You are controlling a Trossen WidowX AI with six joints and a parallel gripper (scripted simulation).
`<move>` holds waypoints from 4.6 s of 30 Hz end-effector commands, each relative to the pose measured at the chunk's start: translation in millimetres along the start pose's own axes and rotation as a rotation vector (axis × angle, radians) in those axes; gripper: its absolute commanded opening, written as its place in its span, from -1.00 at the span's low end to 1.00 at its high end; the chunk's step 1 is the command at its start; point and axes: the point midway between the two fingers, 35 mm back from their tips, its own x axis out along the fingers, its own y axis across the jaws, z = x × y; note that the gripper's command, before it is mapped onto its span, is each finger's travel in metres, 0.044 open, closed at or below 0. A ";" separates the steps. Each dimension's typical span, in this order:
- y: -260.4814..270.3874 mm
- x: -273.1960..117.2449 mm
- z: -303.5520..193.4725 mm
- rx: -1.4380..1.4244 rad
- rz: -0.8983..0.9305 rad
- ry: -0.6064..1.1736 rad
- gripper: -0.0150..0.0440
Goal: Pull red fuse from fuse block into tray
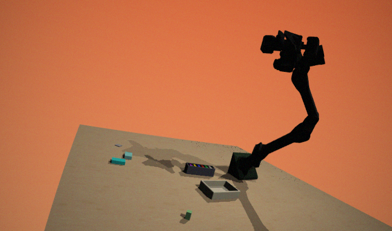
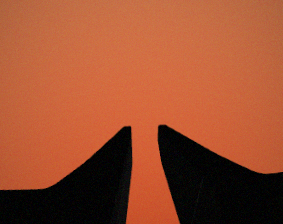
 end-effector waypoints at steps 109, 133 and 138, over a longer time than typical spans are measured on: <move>313.5 -249.7 485.9 1.480 1.737 -0.933 -0.24; 313.9 -248.8 482.4 1.473 1.737 -0.934 -0.49; 313.9 -248.4 480.1 1.473 1.737 -0.933 -0.49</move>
